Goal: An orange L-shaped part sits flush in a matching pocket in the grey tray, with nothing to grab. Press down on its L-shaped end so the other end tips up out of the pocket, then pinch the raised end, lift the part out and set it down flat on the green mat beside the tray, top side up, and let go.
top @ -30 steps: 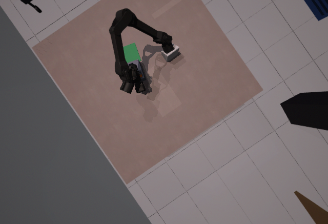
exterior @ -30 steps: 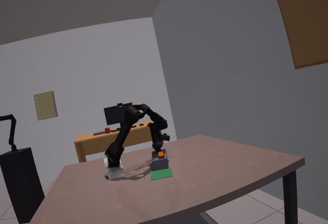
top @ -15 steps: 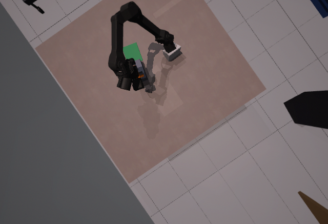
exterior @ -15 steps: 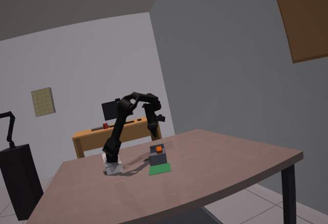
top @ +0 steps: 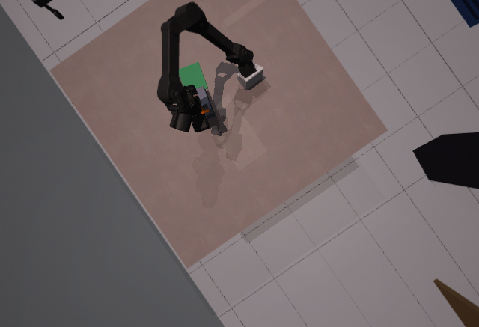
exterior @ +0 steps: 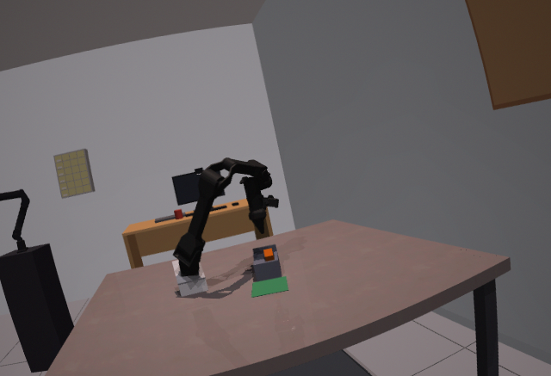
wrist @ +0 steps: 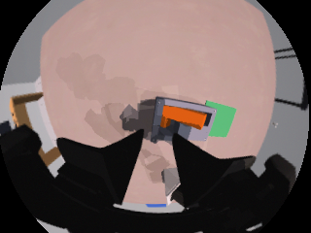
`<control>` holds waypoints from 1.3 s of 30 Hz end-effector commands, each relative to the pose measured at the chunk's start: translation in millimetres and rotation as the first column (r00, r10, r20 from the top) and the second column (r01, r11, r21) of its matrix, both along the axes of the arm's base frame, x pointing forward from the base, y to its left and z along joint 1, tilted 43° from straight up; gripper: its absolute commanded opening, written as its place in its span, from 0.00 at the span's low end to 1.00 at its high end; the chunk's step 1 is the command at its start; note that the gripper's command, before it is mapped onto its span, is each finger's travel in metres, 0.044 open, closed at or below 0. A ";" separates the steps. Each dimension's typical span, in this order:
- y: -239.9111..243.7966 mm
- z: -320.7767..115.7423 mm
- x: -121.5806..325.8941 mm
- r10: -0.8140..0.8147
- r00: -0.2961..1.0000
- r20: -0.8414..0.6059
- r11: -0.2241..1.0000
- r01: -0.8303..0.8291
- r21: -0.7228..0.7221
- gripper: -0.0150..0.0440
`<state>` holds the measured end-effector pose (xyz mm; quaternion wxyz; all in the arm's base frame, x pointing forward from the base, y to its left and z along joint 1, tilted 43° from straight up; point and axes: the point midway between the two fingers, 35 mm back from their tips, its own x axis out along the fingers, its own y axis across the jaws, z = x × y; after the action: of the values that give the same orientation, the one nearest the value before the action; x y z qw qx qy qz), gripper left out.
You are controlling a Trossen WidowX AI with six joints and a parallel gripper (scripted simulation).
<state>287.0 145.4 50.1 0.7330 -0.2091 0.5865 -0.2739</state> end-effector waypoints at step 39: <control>-62.8 46.7 -2.5 0.630 0.020 -0.777 0.433 -0.839 0.329 0.73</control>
<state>283.9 87.4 99.9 0.3694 -0.6587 0.6186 0.2168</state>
